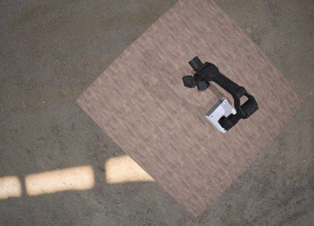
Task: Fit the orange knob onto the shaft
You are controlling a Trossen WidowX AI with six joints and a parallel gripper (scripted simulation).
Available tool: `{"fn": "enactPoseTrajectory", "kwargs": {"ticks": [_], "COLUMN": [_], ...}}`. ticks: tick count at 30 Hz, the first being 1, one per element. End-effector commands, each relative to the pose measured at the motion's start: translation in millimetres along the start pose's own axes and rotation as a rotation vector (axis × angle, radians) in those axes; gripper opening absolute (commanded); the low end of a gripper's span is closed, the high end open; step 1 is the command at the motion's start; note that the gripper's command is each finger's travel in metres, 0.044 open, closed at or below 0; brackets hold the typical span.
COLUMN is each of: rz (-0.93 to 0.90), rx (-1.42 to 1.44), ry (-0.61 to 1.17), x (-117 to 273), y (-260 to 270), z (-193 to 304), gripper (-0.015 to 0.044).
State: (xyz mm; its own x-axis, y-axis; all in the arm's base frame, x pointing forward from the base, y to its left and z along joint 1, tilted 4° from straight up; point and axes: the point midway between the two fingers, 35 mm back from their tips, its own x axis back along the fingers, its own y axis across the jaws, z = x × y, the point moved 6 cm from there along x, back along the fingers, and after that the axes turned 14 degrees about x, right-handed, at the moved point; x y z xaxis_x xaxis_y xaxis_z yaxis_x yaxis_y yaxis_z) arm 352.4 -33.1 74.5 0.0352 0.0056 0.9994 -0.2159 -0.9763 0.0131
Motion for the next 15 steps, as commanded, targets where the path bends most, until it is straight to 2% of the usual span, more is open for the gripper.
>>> {"fn": "enactPoseTrajectory", "kwargs": {"ticks": [1, 15], "rz": [-0.003, -0.003], "rx": [0.011, 0.011], "ry": [0.000, 0.000], "x": [-1.7, -4.1], "y": [1.0, 0.6], "z": [-3.1, -0.3], "gripper": [0.0000, 0.0000]}}
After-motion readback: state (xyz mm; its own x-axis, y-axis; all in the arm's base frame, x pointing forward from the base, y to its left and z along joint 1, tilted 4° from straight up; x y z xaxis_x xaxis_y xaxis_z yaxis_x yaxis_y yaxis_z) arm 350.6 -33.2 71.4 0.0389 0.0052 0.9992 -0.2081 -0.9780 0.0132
